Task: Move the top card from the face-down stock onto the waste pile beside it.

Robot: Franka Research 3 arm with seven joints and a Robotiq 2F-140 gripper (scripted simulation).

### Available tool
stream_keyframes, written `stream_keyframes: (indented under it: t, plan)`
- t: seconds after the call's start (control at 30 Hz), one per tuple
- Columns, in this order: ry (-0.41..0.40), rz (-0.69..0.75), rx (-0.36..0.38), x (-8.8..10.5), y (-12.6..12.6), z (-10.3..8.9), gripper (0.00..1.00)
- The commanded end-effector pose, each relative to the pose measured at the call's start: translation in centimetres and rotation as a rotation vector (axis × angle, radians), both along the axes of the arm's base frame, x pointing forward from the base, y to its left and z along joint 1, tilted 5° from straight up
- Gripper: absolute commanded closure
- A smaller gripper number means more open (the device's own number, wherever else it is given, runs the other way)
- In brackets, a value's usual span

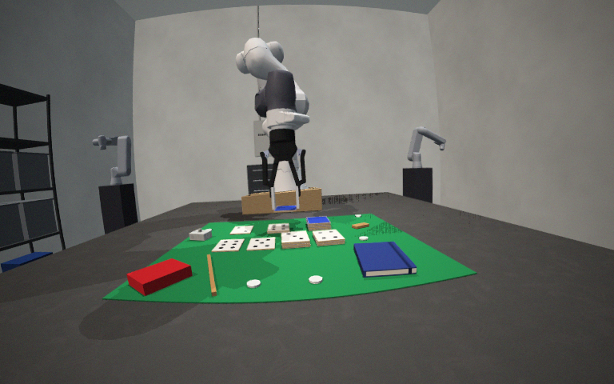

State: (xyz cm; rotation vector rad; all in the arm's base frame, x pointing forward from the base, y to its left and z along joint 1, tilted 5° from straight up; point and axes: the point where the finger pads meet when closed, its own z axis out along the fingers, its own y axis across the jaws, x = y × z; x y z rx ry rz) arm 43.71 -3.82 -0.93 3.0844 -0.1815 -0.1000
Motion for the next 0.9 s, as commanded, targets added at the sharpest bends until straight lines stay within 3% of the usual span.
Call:
stream_keyframes:
  t: [0.0,0.23,0.87]
  plan:
    - [0.000,0.076,0.004,0.0,-0.6,0.1,0.57]
    - [0.000,0.079,0.004,-0.1,-2.5,0.2,0.57]
    - [0.000,0.079,0.004,-0.1,-2.7,0.2,0.57]
